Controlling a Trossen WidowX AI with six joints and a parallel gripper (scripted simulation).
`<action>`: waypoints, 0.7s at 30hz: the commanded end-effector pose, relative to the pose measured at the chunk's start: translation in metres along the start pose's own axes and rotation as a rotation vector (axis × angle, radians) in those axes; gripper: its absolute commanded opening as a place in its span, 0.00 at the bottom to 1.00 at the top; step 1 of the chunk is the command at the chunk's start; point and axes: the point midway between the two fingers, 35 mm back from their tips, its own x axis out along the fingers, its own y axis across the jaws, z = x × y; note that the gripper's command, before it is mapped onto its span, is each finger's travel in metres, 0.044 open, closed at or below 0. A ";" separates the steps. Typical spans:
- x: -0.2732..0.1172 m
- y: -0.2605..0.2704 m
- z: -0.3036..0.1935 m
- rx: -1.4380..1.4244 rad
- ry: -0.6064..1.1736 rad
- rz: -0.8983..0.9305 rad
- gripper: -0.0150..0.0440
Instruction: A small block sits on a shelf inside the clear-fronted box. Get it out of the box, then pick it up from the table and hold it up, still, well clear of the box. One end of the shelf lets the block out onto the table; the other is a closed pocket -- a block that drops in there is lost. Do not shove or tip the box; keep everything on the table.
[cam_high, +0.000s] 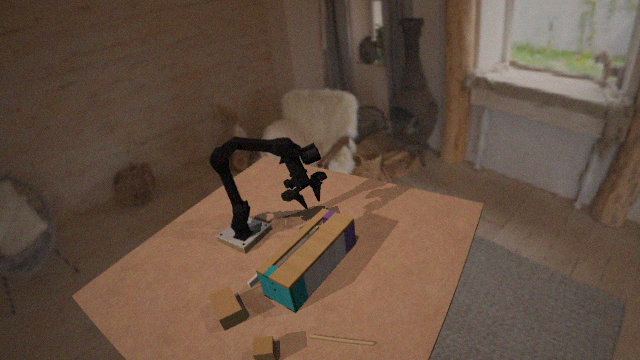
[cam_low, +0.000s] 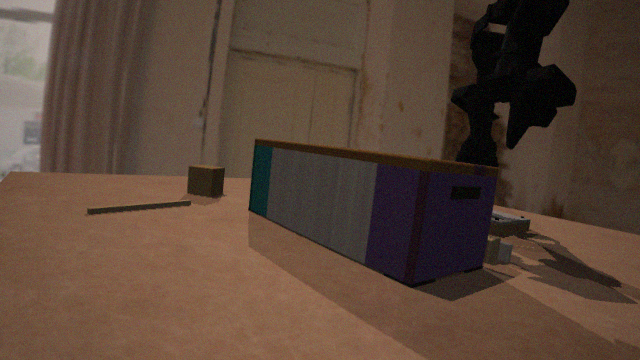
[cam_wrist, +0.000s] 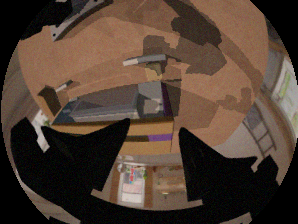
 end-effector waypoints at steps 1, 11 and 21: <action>-0.010 -0.002 0.002 -0.284 0.051 -0.014 0.74; -0.010 -0.002 0.002 -0.284 0.051 -0.014 0.74; 0.079 0.004 0.033 -0.284 0.051 -0.014 0.74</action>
